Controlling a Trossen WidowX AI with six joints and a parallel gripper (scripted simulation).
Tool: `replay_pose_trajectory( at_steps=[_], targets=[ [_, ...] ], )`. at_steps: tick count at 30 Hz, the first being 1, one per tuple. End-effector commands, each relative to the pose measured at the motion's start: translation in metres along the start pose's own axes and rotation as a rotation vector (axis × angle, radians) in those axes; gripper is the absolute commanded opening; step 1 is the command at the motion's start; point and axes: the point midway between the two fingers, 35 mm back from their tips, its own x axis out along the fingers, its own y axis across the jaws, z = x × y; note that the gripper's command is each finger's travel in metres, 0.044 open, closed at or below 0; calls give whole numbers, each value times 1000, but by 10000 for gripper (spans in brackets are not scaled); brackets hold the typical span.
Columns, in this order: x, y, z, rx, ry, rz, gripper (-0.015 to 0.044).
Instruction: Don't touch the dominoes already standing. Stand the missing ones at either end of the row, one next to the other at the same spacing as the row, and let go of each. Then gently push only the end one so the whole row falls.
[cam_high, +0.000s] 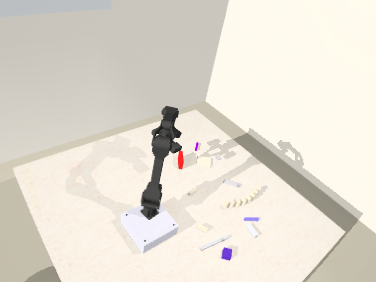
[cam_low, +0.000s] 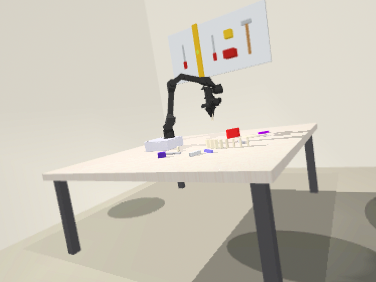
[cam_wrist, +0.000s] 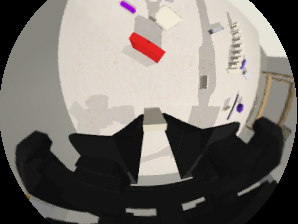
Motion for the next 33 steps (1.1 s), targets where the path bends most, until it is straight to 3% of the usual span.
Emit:
replay_pose_trajectory(
  at_steps=[1, 10, 15, 26, 33],
  targets=[
    [1, -14, 13, 42, 4, -1, 107],
    [1, -105, 76, 210, -20, 13, 107],
    [-1, -181, 103, 287, -28, -4, 107],
    [-8, -356, 94, 479, -14, -41, 107],
    [-1, -366, 93, 490, -13, -43, 107]
  ],
)
